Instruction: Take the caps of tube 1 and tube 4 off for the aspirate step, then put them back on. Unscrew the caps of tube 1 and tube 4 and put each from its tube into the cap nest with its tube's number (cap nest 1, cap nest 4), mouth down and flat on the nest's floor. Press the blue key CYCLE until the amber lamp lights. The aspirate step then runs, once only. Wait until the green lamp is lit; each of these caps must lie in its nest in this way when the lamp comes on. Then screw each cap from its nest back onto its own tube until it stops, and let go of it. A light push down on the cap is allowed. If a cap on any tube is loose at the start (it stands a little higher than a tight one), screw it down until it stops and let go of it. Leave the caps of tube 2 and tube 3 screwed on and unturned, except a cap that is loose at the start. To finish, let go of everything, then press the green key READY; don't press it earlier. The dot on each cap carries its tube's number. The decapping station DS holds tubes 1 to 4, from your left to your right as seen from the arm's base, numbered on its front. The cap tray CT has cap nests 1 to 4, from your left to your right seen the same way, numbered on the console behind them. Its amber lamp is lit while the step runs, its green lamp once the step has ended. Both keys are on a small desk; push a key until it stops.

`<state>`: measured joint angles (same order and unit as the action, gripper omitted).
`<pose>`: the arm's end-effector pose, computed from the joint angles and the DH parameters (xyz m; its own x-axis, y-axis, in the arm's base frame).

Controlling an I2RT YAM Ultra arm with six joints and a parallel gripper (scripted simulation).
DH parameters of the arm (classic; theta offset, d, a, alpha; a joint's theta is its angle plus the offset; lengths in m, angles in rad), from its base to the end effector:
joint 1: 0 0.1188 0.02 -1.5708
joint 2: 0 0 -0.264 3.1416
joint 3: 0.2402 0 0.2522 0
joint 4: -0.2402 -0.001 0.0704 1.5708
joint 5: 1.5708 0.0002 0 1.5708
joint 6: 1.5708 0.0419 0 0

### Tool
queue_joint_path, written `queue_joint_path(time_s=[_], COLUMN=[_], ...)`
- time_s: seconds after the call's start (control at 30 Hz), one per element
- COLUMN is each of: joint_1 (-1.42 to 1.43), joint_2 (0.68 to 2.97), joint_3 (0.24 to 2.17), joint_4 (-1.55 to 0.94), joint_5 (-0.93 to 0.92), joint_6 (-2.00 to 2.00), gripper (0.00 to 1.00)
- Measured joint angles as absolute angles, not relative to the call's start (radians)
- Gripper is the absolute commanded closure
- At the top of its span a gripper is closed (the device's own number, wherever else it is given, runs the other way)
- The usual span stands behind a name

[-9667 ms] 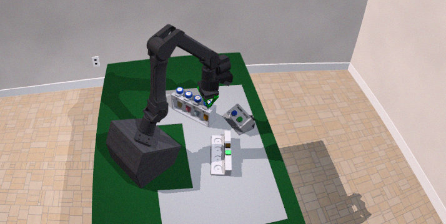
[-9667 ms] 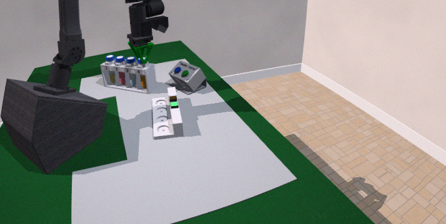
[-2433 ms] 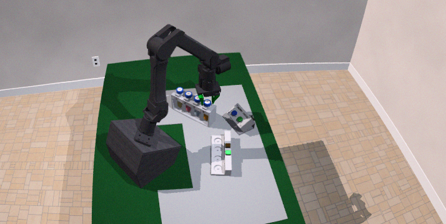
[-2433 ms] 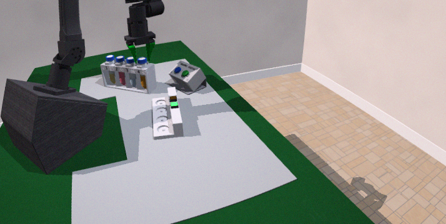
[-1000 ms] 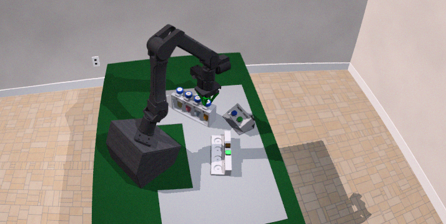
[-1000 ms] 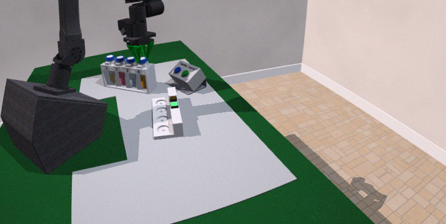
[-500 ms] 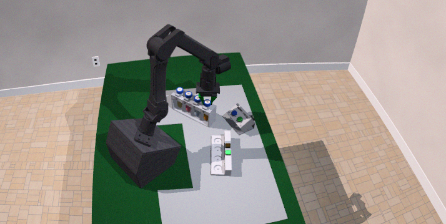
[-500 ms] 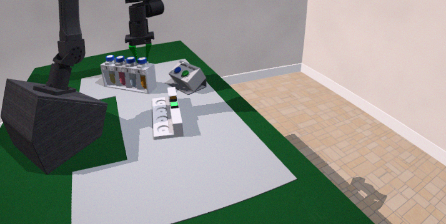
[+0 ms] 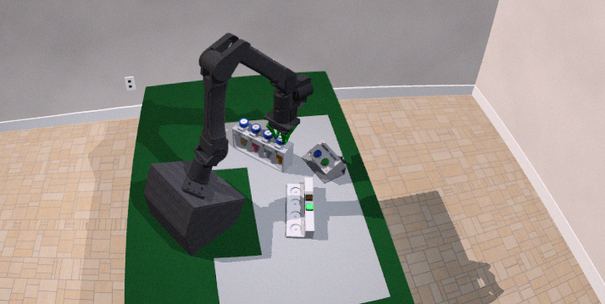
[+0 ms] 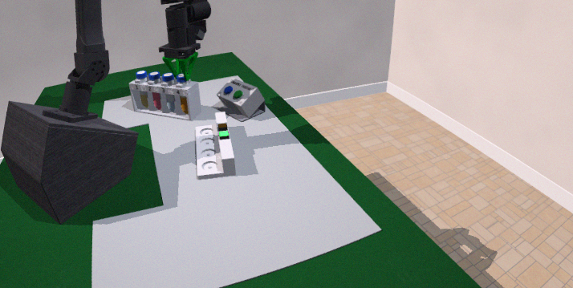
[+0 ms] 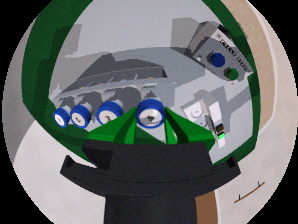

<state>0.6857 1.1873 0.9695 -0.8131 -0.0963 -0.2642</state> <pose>0.1755 0.1500 0.2730 -0.4663 -0.7173 -0.5178 -0.8187 0.5716 -0.0546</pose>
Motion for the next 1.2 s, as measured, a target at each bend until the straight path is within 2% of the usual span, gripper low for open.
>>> queue_joint_path(time_s=[1.2], joint_1=[0.686], joint_2=[1.19], joint_3=[0.967], joint_4=[-0.809], joint_5=[-0.096], joint_6=[1.314], gripper=[1.0])
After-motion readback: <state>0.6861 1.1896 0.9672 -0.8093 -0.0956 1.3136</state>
